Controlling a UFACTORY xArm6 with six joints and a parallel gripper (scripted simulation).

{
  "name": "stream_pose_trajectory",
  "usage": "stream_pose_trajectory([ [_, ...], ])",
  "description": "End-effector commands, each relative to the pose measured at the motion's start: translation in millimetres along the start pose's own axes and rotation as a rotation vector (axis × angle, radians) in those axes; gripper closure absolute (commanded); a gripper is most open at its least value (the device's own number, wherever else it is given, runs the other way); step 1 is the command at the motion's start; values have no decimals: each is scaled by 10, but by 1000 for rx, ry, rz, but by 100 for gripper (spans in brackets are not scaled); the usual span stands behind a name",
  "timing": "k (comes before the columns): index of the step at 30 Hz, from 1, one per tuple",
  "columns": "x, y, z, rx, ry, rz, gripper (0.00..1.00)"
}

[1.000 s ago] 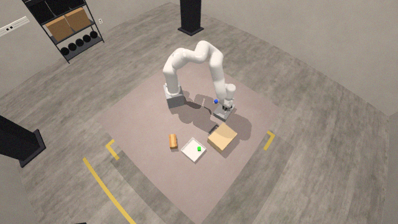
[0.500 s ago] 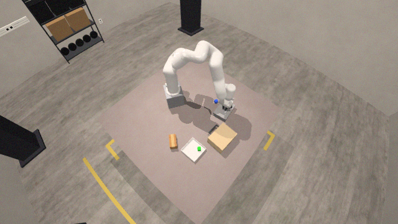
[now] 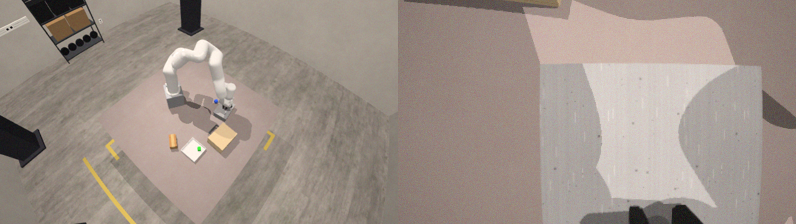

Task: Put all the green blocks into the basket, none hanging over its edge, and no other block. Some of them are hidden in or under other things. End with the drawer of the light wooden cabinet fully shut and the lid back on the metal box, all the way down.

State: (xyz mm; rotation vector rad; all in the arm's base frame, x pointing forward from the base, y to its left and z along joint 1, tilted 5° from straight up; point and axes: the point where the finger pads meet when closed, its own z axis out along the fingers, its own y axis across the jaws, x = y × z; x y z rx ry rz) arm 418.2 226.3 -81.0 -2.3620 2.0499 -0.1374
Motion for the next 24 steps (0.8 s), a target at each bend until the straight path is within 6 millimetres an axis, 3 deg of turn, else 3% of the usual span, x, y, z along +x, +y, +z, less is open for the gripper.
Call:
stream_pose_trajectory([
  [1, -8, -20, -112, 5, -2, 0, 100],
  [24, -6, -17, -727, 5, -2, 0, 100],
])
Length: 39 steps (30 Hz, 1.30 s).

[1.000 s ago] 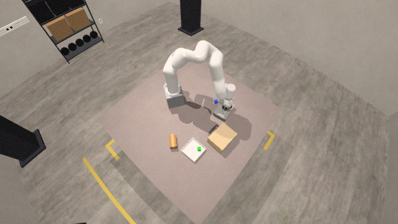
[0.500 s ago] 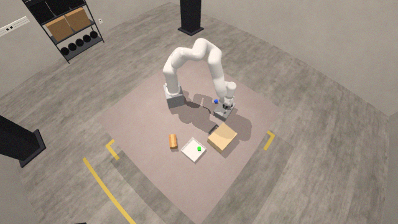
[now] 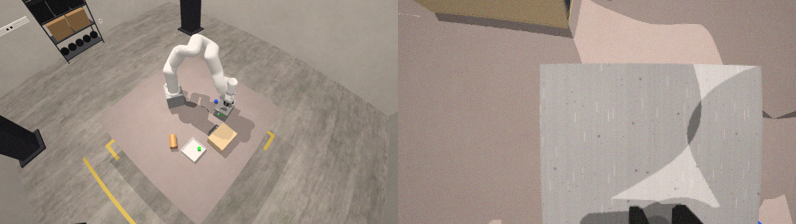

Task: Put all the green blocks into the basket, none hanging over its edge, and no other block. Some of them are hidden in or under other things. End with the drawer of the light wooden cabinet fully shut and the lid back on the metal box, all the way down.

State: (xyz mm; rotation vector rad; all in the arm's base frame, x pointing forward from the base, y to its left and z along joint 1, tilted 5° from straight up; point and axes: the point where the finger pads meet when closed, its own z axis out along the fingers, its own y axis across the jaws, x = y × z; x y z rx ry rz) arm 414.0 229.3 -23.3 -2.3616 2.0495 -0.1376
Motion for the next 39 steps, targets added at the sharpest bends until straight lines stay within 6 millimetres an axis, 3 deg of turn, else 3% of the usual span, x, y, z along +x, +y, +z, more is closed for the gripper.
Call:
stream_pose_trajectory([
  [1, -5, -16, -180, 4, -2, 0, 100],
  [11, -4, -15, -426, 4, -2, 0, 100],
  [30, -21, 11, -501, 4, -2, 6, 100],
  [34, -164, 243, -519, 4, -1, 59, 100],
  [39, -440, 877, -549, 4, -1, 211, 100],
])
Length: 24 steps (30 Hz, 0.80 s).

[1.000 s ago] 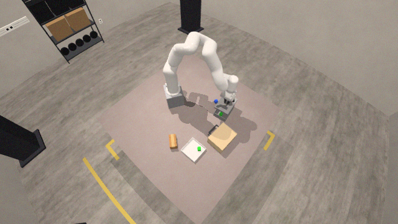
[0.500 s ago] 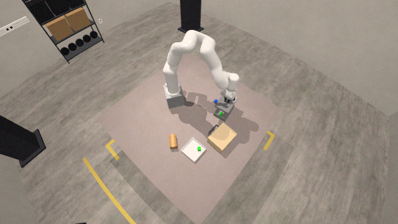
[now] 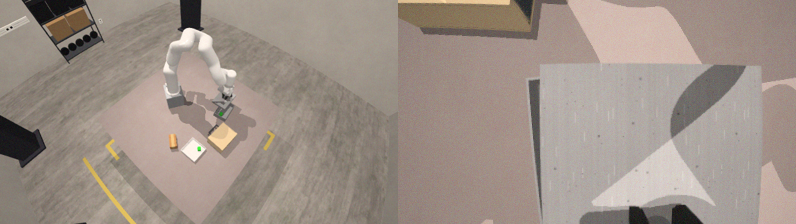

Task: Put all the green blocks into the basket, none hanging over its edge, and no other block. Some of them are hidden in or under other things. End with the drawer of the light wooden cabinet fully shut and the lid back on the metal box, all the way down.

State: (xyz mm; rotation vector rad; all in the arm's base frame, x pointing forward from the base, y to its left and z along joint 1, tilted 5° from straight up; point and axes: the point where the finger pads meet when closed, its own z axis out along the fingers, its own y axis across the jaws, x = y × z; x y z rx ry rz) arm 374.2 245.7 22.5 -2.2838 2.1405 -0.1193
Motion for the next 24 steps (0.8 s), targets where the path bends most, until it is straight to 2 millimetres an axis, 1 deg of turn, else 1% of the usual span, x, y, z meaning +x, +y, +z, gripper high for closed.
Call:
stream_pose_trajectory([
  [1, -218, 648, -46, 16, 2, 173, 100],
  [6, -231, 1167, -13, 17, 0, 366, 100],
  [8, -231, 1167, -13, 17, 0, 366, 100],
  [9, -243, 1459, -3, 17, -1, 400, 100],
  [14, -171, 1919, 37, 16, -2, 515, 100],
  [19, -128, 2418, 40, 16, -2, 538, 100],
  [20, -126, 2491, 34, 16, -2, 538, 100],
  [24, -126, 2491, 34, 16, -2, 538, 100],
])
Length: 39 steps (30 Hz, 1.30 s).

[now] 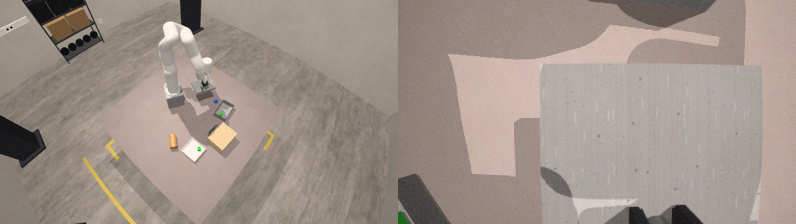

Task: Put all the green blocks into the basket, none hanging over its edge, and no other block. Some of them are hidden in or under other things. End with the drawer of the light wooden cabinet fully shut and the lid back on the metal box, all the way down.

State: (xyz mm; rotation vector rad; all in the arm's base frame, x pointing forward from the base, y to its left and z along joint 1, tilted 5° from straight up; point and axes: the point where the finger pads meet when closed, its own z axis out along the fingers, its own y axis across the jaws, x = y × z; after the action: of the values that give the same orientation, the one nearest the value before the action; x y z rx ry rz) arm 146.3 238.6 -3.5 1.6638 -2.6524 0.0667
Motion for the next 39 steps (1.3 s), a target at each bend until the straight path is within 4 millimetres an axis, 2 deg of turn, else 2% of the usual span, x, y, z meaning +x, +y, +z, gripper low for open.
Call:
stream_pose_trajectory([
  [1, 64, 198, -78, 59, -24, 24, 100],
  [25, 64, 198, -72, 59, -24, 24, 100],
  [39, 62, 194, 18, 59, -24, 25, 100],
])
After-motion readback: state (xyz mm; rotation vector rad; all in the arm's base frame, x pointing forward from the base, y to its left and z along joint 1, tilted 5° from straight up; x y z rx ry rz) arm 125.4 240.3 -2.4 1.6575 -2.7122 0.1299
